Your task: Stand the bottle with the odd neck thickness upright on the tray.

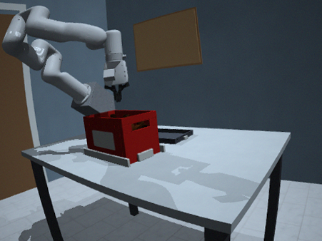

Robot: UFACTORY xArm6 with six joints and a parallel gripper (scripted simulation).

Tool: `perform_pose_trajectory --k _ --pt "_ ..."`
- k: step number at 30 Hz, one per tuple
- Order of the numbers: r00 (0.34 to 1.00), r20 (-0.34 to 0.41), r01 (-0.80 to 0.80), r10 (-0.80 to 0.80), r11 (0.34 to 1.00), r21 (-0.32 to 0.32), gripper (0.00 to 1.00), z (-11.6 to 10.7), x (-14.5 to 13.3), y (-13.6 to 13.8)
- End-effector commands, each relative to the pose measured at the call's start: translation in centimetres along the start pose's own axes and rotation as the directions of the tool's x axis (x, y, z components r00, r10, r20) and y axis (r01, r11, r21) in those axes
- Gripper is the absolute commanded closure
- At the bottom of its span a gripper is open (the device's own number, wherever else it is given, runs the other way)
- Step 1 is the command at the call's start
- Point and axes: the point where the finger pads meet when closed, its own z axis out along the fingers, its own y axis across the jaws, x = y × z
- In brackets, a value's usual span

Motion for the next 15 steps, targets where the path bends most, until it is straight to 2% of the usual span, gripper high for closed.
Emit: perform_pose_trajectory --k 1,7,8,15 --pt "1.0 -0.004 -0.005 0.005 1.0 -0.003 1.0 0.06 -1.89 -2.17" --pt "1.0 -0.004 -0.005 0.005 1.0 -0.003 1.0 0.07 -2.04 -2.28" --pt "1.0 -0.004 -0.005 0.005 1.0 -0.003 0.35 0.07 -2.04 -2.28" --pt "1.0 -0.004 -0.005 0.005 1.0 -0.003 0.35 0.07 -2.04 -2.28"
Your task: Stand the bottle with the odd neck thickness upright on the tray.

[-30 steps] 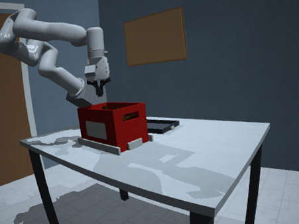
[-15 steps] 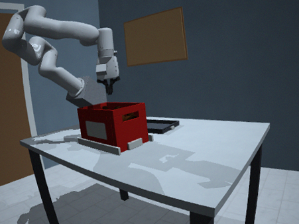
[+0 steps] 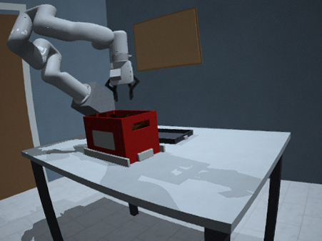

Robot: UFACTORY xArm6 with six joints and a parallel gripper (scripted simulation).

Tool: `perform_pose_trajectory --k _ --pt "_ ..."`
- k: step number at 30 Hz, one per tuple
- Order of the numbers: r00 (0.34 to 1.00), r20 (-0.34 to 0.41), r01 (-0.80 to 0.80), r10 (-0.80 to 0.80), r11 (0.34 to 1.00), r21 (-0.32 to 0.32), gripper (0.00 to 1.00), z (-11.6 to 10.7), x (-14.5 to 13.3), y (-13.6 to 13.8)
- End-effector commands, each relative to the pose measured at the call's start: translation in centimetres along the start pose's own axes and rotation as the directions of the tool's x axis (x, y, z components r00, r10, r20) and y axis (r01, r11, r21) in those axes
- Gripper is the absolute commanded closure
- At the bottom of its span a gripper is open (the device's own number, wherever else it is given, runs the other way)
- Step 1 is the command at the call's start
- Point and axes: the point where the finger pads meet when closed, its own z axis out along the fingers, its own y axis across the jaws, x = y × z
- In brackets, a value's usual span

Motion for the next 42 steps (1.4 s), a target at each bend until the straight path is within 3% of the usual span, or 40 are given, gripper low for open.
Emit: perform_pose_trajectory --k 1,42 --pt "1.0 -0.001 0.0 0.0 1.0 0.002 0.35 -0.08 0.01 -0.1" --pt "1.0 -0.001 0.0 0.0 1.0 0.002 0.35 0.3 0.02 -0.11"
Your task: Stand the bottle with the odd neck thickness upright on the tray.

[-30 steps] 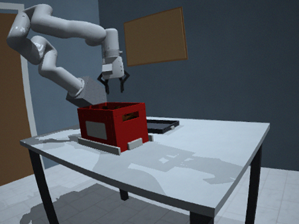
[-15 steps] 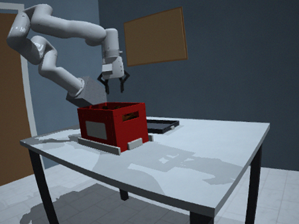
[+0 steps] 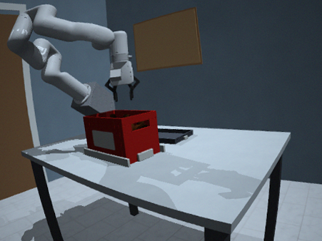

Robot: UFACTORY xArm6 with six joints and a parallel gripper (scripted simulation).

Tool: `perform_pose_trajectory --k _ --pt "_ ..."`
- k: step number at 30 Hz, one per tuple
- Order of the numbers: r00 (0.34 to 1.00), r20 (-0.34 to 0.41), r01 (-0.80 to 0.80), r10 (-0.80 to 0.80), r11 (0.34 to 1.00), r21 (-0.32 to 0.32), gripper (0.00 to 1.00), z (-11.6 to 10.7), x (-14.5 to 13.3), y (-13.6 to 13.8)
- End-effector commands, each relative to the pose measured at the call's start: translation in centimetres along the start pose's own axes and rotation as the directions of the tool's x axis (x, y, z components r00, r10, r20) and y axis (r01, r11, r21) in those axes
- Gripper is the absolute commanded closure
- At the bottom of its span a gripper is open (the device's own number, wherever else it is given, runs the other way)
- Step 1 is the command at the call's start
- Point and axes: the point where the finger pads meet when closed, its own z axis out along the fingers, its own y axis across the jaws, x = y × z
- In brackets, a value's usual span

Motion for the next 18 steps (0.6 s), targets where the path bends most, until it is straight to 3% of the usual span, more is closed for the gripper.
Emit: perform_pose_trajectory --k 1,18 --pt "1.0 0.0 -0.001 0.001 1.0 0.003 0.35 0.2 0.0 -0.1" --pt "1.0 0.0 -0.001 0.001 1.0 0.003 0.35 1.9 0.1 -0.1"
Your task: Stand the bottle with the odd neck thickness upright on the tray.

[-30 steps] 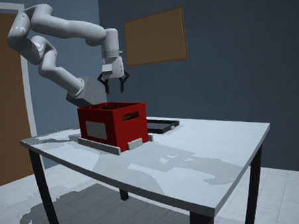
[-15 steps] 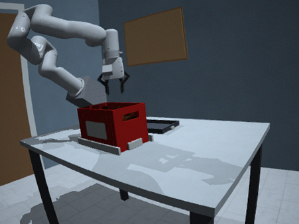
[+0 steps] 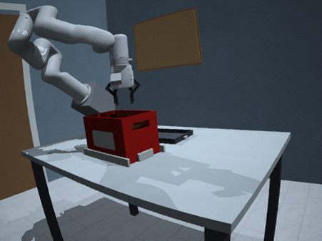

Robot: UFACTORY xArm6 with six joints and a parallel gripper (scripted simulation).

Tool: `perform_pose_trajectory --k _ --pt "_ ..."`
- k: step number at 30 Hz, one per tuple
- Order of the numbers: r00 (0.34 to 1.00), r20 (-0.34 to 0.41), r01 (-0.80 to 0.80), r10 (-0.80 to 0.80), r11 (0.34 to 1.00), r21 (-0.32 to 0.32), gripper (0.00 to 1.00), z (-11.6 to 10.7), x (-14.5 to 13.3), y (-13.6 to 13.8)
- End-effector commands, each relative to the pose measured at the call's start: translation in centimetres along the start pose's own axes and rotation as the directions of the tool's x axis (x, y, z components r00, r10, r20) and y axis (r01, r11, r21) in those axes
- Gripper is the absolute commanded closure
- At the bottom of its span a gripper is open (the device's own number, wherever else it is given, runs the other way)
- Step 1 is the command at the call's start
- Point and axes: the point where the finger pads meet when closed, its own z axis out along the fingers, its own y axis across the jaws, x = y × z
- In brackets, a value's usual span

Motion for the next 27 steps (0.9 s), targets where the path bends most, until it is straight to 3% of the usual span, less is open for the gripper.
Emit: perform_pose_trajectory --k 1,27 --pt "1.0 -0.001 -0.001 0.001 1.0 0.002 0.35 0.6 0.1 -0.1" --pt "1.0 -0.001 -0.001 0.001 1.0 0.002 0.35 2.6 0.1 -0.2"
